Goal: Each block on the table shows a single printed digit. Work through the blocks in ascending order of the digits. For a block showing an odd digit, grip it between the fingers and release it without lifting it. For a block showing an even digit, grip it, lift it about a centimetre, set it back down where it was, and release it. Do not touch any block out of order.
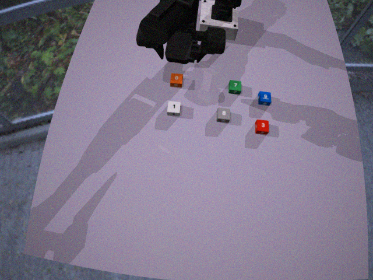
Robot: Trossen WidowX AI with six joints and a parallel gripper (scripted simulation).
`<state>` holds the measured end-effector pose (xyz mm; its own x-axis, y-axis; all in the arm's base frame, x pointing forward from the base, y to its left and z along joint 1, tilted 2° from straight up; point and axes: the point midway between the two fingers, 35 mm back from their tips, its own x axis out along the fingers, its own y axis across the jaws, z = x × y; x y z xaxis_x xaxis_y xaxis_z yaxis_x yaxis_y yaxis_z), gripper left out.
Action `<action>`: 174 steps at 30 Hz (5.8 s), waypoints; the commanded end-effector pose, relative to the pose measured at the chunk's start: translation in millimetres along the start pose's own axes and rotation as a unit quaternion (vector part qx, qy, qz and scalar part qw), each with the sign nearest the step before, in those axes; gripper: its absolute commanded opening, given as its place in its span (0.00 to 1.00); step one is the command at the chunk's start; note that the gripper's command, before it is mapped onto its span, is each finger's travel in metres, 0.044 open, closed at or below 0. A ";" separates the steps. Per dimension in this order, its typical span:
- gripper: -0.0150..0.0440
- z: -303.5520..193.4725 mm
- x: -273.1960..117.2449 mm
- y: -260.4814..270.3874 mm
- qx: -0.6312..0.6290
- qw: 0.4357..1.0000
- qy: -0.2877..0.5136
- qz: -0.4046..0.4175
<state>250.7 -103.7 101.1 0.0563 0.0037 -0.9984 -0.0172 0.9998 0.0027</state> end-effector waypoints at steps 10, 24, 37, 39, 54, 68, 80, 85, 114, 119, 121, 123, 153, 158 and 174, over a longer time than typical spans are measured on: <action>0.93 -8.6 74.6 3.6 -0.002 1.000 0.010 0.005; 0.93 -8.8 97.0 3.8 -0.002 1.000 0.010 0.006; 0.75 -9.7 108.7 4.2 -0.002 1.000 0.010 0.006; 0.67 -9.7 108.7 4.2 -0.002 1.000 0.010 0.006; 0.46 -9.7 108.7 4.2 -0.002 1.000 0.010 0.006; 0.46 -9.7 108.7 4.2 -0.002 1.000 0.010 0.006; 0.46 -9.5 100.0 4.3 -0.005 1.000 0.012 0.006; 0.46 -9.2 93.8 4.0 -0.002 1.000 0.010 0.006; 0.46 -9.7 108.6 4.2 -0.002 1.000 0.010 0.006; 0.46 -9.7 108.6 4.2 -0.002 1.000 0.010 0.006; 0.50 -9.7 108.6 4.2 -0.002 1.000 0.010 0.006; 0.59 -9.7 108.6 4.2 -0.002 1.000 0.010 0.006; 0.46 -6.8 -8.9 2.7 -0.002 1.000 0.010 0.005; 0.46 -6.8 -8.9 2.7 -0.002 1.000 0.010 0.005; 0.46 80.3 -8.6 -10.0 -0.002 1.000 0.006 0.005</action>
<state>320.8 -111.9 114.5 0.0456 0.0124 -0.9989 -0.0260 0.9996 0.0112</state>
